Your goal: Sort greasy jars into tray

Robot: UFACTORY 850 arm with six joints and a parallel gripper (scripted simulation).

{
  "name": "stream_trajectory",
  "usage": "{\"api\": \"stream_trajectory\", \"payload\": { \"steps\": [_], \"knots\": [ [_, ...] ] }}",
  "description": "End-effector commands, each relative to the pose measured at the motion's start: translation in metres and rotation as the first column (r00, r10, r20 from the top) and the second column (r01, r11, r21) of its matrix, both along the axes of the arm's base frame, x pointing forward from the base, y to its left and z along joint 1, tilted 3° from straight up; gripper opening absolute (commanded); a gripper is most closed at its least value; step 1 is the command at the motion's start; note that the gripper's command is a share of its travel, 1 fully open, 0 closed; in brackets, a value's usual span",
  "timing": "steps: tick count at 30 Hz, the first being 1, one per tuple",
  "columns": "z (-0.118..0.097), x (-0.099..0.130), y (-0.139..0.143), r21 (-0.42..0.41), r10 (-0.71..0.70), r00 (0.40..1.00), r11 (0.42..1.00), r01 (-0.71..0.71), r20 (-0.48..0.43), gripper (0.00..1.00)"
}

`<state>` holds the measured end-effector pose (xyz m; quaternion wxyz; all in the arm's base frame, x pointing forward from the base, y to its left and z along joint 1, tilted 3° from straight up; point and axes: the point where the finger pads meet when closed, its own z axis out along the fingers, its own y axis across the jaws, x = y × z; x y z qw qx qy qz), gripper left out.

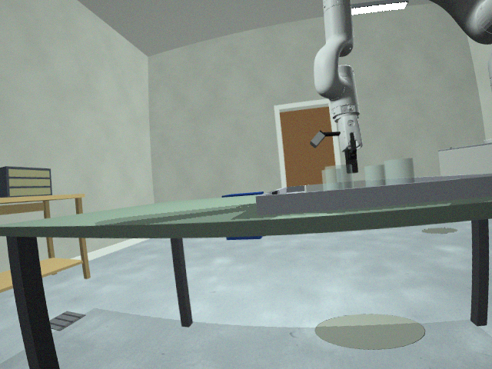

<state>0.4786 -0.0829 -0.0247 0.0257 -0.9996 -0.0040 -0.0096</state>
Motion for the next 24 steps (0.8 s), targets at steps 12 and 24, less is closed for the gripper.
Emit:
{"api": "stream_trajectory", "payload": {
  "steps": [12,24],
  "knots": [
    [0.008,0.001,-0.001,0.000,0.000,1.000,1.000,0.000,0.002,0.00],
    [0.077,-0.001,-0.004,0.000,0.000,1.000,1.000,0.000,0.002,0.00]
  ]
}}
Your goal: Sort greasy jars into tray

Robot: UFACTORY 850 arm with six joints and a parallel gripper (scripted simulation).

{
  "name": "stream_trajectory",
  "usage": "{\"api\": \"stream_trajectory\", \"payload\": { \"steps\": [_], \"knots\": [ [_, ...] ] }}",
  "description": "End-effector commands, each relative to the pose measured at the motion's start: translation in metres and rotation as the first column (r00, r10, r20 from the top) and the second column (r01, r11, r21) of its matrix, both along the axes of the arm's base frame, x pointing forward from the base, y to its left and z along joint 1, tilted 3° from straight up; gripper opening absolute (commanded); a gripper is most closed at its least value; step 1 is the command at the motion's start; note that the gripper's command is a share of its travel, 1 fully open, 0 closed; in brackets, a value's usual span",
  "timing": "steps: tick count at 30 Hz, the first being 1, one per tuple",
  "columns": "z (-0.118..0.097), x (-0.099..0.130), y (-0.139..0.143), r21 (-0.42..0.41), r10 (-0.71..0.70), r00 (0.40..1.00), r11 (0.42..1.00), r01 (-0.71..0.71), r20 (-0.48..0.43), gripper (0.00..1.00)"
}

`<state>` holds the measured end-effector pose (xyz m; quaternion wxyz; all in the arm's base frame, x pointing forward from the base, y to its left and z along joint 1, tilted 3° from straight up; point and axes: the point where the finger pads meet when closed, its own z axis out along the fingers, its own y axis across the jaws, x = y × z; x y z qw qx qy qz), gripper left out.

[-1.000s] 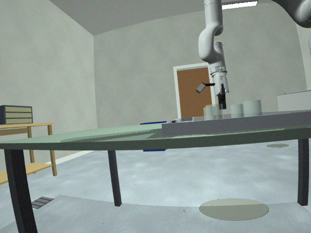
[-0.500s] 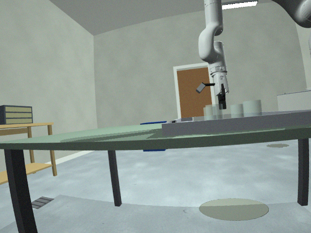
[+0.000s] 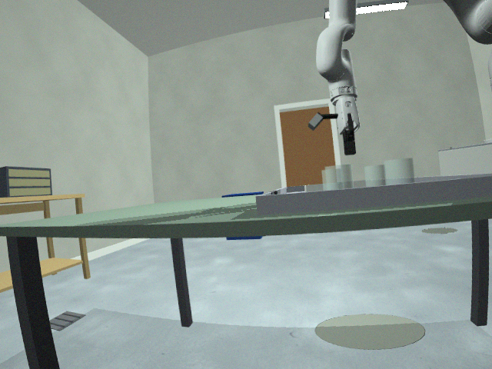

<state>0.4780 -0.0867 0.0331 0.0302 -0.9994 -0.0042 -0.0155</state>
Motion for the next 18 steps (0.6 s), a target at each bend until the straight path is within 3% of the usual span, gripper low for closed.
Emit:
{"api": "stream_trajectory", "payload": {
  "steps": [1,13,15,18],
  "knots": [
    [0.019,0.000,0.000,-0.009,0.000,1.000,1.000,0.000,-0.010,0.00],
    [0.024,0.005,0.099,-0.009,0.000,1.000,1.000,0.000,-0.010,0.00],
    [0.024,0.005,0.099,-0.009,0.000,1.000,1.000,0.000,-0.010,0.00],
    [0.025,0.006,0.124,-0.009,0.000,1.000,1.000,0.000,-0.010,0.00]
  ]
}}
